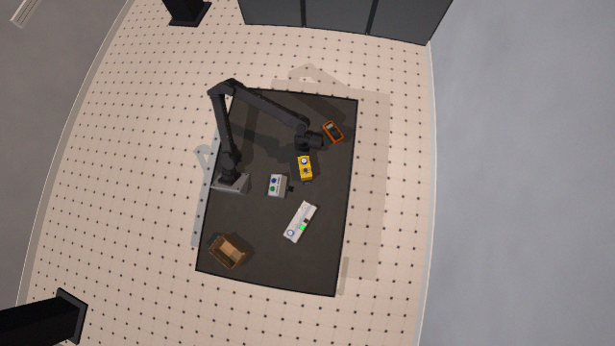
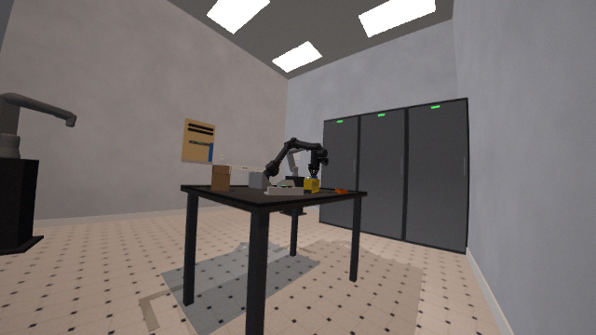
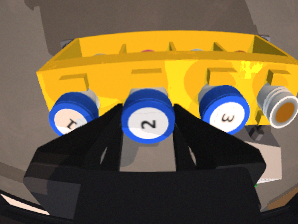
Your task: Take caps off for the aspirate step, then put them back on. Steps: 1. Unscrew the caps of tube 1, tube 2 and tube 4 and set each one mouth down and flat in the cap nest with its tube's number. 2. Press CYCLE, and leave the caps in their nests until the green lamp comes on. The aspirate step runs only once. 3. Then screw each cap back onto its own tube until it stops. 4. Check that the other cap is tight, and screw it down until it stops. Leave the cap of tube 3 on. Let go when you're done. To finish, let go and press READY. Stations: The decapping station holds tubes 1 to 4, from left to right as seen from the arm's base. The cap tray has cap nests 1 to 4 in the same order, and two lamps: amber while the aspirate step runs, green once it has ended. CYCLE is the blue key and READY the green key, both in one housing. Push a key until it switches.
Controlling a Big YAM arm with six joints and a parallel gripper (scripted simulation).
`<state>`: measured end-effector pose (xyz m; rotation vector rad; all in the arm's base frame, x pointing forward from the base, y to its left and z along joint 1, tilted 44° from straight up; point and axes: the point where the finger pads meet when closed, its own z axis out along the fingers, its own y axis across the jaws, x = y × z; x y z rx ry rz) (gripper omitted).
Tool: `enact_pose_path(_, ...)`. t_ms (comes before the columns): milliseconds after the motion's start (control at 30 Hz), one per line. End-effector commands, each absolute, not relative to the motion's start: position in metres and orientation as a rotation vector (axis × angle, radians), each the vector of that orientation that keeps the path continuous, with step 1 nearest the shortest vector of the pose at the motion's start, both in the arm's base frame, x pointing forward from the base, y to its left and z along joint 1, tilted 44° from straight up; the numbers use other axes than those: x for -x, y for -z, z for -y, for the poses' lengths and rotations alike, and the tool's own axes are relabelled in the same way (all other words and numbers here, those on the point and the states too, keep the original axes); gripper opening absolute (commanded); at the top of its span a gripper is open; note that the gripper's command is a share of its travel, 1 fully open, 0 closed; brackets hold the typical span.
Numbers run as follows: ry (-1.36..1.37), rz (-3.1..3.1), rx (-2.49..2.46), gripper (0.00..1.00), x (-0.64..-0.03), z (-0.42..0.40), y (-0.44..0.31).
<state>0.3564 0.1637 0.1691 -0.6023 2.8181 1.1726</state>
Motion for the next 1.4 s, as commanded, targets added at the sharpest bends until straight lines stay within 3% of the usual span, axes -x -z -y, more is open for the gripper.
enact_pose_path(0, -1.2, -2.965, 0.222, 0.0, -0.3553, -0.1712, -0.1736)
enact_pose_path(767, -1.152, -3.088, -1.303, 0.0, -0.3537, -0.1714, -0.1736)
enact_pose_path(900, -1.14, -3.073, -1.391, 0.0, -0.3537, -0.1715, -0.1736)
enact_pose_path(1367, -0.906, -2.659, -2.476, 0.0, -0.3535, -0.1718, -0.1738)
